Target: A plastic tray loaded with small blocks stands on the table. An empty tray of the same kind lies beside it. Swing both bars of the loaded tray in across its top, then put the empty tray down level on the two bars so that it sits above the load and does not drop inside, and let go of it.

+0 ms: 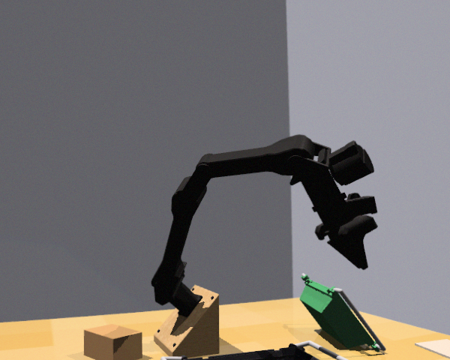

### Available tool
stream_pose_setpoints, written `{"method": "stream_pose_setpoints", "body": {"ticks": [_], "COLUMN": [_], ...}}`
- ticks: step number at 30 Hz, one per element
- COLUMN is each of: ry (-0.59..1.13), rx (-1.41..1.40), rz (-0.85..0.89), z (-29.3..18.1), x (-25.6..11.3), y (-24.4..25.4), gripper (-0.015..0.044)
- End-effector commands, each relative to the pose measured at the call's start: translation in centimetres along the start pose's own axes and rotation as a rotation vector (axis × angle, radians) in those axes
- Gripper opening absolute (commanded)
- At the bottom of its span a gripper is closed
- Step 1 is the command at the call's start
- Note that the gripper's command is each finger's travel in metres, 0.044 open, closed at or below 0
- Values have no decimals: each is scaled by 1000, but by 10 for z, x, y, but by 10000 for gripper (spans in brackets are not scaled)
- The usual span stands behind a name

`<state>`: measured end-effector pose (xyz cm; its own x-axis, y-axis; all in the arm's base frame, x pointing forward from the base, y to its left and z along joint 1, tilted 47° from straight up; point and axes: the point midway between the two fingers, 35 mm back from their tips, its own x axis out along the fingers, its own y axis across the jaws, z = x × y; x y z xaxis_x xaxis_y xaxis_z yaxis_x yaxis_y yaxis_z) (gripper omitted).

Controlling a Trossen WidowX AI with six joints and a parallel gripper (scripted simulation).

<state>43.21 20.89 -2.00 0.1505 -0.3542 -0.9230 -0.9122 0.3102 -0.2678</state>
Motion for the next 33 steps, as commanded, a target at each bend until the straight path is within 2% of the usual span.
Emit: {"method": "stream_pose_setpoints", "body": {"ticks": [1, 14, 33], "ry": [246, 405, 406], "rx": [597, 1282, 1288], "rz": [-51, -303, -306], "z": [-48, -96, -101], "x": [56, 89, 99], "y": [8, 12, 11], "gripper": [90, 90, 90]}}
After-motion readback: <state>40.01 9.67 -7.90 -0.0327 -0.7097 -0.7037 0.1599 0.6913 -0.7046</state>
